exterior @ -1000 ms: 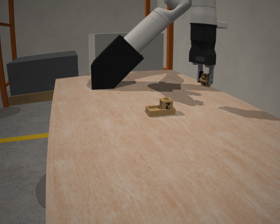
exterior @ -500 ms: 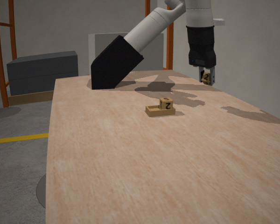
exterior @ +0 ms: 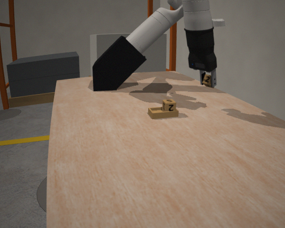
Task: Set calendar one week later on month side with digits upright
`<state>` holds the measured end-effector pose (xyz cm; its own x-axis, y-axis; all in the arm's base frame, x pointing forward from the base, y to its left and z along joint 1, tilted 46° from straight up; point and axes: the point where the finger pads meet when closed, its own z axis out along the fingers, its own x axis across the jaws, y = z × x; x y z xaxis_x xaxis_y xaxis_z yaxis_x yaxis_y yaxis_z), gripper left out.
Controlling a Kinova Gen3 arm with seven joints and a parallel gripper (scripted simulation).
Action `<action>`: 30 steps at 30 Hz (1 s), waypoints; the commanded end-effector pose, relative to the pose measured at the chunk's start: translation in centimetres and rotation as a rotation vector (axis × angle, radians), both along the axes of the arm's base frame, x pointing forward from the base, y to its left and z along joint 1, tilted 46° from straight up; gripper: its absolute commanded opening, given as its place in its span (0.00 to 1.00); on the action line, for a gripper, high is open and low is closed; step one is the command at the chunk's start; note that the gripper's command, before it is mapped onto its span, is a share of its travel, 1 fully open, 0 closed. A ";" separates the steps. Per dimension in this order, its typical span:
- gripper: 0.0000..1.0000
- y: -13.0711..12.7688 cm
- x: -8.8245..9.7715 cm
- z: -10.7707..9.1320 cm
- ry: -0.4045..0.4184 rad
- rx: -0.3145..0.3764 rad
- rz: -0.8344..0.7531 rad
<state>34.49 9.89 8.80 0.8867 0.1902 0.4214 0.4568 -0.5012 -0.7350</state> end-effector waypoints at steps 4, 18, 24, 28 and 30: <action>0.57 0.1 0.0 0.3 0.020 0.063 0.019; 0.57 -0.3 0.1 -0.2 0.054 0.216 0.093; 0.57 -0.3 0.1 -0.3 0.059 0.232 0.102; 0.57 -0.3 0.1 -0.3 0.059 0.233 0.102; 0.57 -0.3 0.1 -0.3 0.060 0.239 0.105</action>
